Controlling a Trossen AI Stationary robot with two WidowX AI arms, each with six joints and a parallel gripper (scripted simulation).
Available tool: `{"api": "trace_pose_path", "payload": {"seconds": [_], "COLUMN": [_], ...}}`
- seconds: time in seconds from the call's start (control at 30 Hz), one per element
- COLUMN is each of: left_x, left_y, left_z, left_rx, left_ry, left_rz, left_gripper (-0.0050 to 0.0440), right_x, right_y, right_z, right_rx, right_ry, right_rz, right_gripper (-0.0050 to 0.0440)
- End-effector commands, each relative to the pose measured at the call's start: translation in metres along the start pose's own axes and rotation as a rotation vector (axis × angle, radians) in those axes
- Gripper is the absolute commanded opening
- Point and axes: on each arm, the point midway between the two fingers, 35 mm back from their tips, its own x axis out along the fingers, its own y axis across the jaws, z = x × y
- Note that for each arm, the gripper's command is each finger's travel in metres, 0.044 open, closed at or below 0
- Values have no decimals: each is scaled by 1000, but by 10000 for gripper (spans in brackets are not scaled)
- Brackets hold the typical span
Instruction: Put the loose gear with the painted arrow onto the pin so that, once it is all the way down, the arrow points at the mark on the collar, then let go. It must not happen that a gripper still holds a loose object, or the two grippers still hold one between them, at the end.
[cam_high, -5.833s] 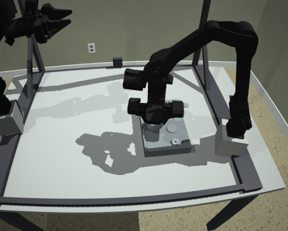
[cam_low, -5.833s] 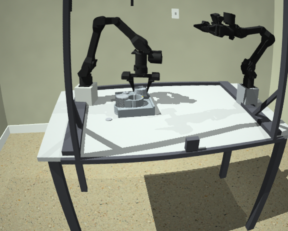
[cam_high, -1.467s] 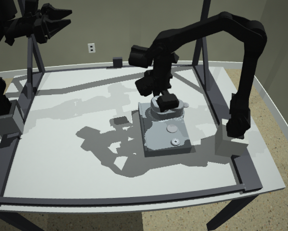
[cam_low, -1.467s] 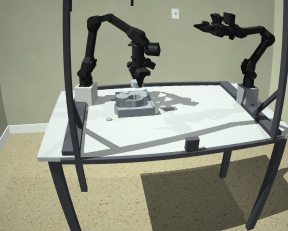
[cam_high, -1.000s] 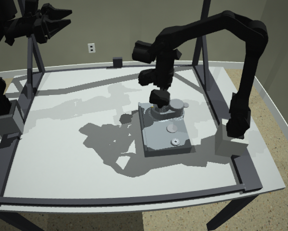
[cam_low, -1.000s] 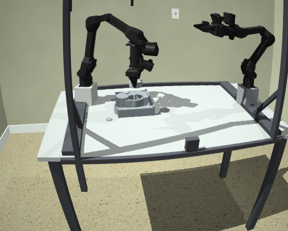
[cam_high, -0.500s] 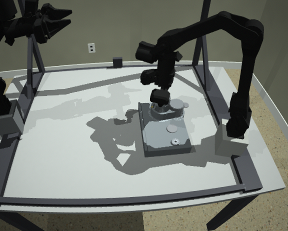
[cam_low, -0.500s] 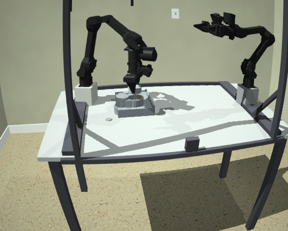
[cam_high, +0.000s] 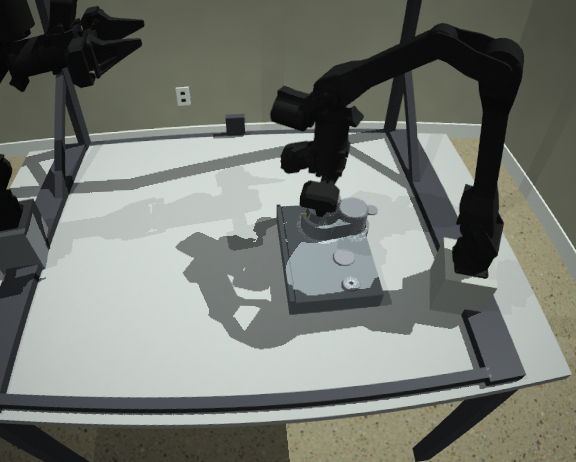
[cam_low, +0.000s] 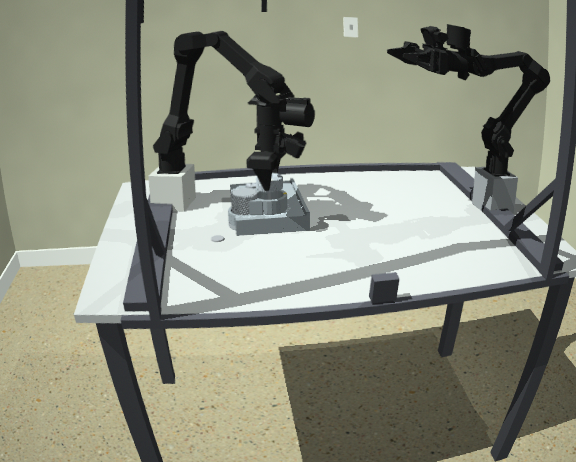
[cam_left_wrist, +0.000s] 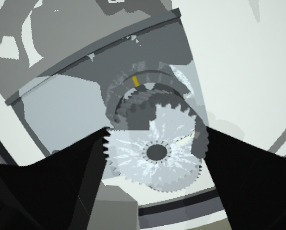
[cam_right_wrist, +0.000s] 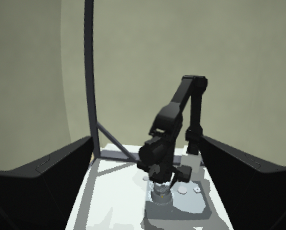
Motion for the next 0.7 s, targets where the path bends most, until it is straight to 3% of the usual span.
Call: {"api": "trace_pose_path", "payload": {"seconds": [0.0,0.03,0.07,0.67], "left_x": [-2,-2,-2,-2], "left_y": [-2,-2,-2,-2], "left_z": [4,4,4,4], "left_rx": [-4,-4,-4,-4], "left_ry": [-21,-21,-21,-21], "left_rz": [-9,-9,-9,-9], "left_gripper": [0,0,369,369], "right_x": [-1,-1,-1,-1], "right_y": [0,0,0,0], "right_z": [10,10,10,10], "right_rx": [0,0,0,0], "right_ry": [-27,-27,-27,-27], "right_rz": [0,0,0,0], "right_gripper": [400,400,400,400]}}
